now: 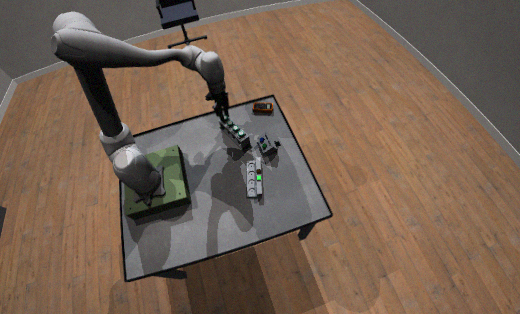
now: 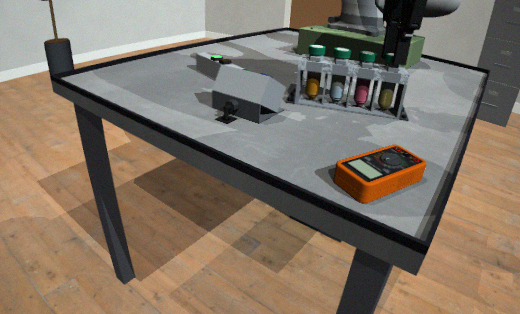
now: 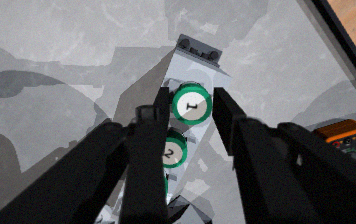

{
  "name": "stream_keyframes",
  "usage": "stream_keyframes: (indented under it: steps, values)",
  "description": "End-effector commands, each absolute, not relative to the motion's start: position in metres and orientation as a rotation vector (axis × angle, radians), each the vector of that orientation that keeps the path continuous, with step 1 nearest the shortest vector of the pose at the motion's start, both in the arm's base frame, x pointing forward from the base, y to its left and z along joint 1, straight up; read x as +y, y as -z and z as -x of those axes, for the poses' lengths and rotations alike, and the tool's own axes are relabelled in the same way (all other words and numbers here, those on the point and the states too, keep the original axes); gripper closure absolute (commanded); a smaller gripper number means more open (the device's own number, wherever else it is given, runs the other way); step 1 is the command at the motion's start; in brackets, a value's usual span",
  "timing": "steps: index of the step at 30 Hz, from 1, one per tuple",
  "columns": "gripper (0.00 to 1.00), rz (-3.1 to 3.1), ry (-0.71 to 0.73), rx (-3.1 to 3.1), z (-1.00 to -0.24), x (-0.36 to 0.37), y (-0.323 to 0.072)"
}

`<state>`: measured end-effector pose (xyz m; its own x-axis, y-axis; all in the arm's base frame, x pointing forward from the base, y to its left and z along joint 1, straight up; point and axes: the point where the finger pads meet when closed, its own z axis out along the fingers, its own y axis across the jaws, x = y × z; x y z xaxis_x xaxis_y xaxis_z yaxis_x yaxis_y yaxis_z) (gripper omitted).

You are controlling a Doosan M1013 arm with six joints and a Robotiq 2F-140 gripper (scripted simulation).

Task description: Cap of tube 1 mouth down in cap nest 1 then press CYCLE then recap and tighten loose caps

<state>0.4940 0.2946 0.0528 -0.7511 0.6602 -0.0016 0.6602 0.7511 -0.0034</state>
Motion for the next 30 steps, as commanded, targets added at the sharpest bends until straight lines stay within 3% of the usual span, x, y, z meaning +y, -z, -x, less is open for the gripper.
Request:
stream_keyframes:
  steps: [1, 13, 30]
  values:
    - [0.70, -1.108, 0.004, 2.939, -0.4944, 0.2948, -0.0534]
    - [0.70, -1.108, 0.004, 2.939, -0.4944, 0.2948, -0.0533]
    - [0.70, -1.800, 0.004, 2.573, -0.4944, 0.2948, -0.0529]
